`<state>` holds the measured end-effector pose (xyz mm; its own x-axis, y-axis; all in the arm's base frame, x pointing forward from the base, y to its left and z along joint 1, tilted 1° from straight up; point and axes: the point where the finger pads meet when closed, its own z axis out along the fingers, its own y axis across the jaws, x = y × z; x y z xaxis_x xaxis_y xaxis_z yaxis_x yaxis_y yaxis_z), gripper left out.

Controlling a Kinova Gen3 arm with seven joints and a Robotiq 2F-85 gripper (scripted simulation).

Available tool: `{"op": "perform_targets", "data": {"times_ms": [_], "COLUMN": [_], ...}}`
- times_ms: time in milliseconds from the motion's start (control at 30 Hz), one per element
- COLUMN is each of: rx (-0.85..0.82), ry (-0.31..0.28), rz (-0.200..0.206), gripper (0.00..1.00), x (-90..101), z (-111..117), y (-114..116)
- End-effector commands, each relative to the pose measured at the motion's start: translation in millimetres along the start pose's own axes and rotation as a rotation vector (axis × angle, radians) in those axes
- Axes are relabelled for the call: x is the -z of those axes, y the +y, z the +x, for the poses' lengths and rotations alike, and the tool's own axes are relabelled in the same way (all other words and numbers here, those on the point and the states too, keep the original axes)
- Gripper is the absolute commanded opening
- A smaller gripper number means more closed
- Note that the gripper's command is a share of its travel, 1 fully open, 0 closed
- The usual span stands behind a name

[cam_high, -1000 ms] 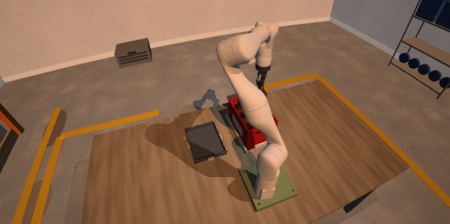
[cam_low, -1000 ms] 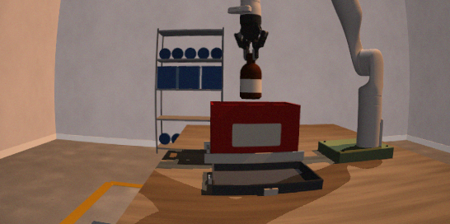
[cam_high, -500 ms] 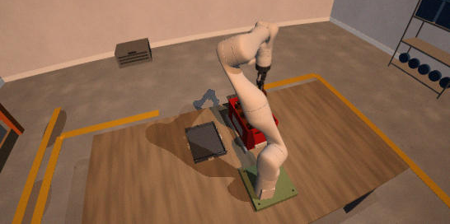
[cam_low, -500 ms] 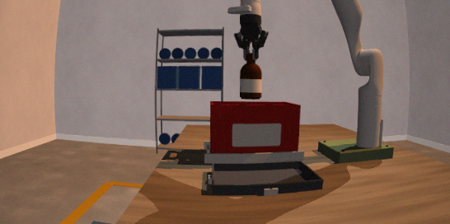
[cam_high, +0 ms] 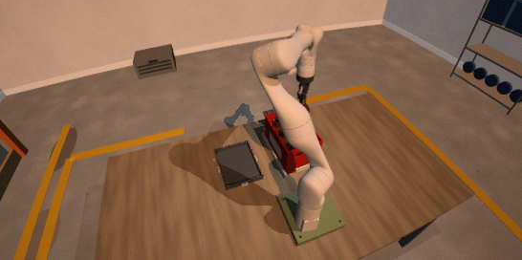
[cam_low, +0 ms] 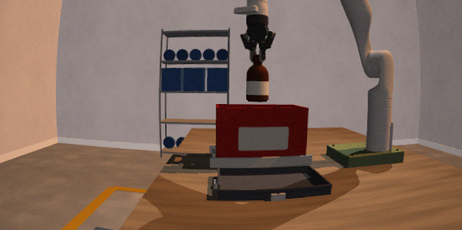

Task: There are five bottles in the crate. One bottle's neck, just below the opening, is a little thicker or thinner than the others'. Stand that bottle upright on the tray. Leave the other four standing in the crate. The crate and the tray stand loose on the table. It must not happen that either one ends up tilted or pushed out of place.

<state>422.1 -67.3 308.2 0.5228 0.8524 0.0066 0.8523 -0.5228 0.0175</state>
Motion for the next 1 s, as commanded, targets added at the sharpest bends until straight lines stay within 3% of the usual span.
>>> {"op": "perform_targets", "data": {"times_ms": [0, 967], "rx": [0.0, 0.0], "ry": [0.001, 0.001], "rz": [-0.001, -0.001], "gripper": [0.0, 0.0], "x": [0.6, 0.6], "z": [0.1, 4.7], "y": [0.1, -4.1]}}
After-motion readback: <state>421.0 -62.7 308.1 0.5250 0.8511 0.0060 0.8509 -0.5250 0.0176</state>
